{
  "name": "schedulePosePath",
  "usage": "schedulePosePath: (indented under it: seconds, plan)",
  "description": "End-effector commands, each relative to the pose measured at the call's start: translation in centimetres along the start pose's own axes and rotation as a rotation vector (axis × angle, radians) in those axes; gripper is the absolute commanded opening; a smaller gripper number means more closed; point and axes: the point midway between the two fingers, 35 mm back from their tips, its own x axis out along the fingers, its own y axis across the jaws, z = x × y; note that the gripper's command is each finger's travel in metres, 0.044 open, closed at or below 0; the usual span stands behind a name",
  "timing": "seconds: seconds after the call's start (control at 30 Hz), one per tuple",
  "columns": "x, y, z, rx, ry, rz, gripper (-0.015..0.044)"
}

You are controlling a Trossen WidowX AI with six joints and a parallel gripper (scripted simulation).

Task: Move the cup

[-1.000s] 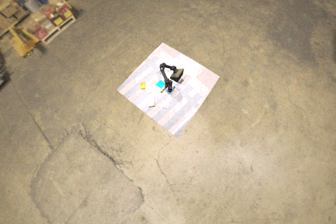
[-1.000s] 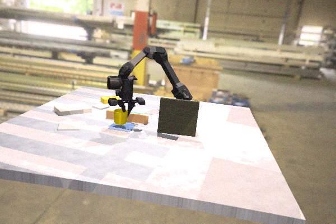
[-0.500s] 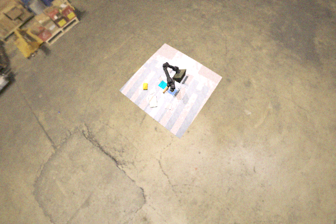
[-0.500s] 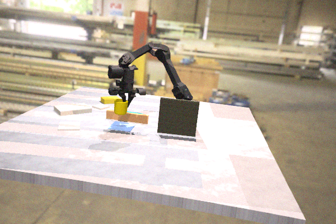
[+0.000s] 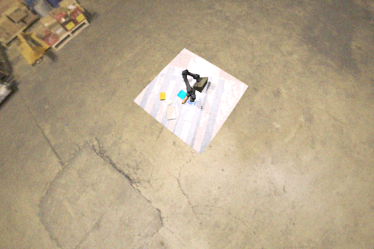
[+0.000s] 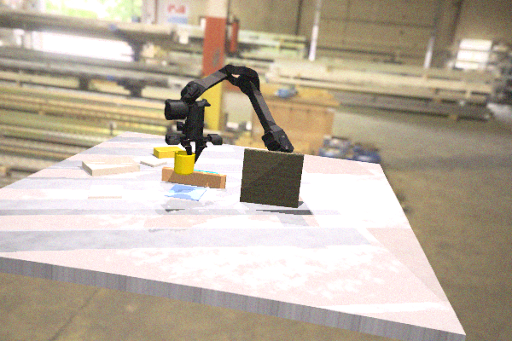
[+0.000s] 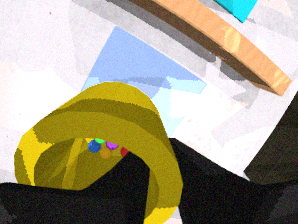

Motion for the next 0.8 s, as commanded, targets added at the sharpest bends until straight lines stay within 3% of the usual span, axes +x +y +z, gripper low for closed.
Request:
schedulePosePath:
  seconds: [0.0,0.77]
  plan:
    - [0.0,0.0,0.0,-0.001,0.0,0.001,0.0]
    - [0.0,-2.5,3.9,0.004,0.001,0.0,0.0]
